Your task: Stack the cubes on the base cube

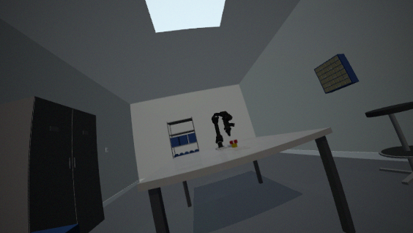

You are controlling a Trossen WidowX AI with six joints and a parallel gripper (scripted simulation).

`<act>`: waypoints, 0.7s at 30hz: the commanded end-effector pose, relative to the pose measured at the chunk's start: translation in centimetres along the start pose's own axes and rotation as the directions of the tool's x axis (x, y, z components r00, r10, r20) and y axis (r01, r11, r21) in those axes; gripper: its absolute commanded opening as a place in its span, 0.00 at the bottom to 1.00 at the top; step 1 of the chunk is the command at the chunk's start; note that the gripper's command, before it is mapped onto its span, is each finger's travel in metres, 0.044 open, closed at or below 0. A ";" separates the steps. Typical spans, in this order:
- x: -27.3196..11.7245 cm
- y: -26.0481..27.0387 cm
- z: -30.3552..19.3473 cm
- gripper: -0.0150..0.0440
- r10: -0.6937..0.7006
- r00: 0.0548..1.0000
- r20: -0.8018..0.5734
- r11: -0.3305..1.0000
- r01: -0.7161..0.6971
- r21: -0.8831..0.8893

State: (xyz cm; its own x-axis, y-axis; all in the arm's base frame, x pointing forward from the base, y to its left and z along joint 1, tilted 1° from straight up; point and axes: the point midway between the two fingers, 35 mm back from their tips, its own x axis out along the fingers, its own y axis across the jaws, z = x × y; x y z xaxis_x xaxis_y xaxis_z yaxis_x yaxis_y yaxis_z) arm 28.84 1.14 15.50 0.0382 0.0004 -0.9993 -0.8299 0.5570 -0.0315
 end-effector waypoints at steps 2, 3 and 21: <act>0.0 0.9 1.8 0.78 0.001 1.000 0.001 1.000 -0.001 0.001; -0.1 1.7 3.0 0.82 0.002 1.000 0.002 1.000 -0.002 0.001; -0.3 9.2 10.8 0.93 0.009 1.000 0.010 1.000 -0.009 0.001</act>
State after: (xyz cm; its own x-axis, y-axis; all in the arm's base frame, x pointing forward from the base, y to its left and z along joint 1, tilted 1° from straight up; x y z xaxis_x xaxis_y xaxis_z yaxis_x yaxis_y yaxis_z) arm 27.26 14.90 15.86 0.0408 0.0152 -0.9990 -0.8323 0.5537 -0.0256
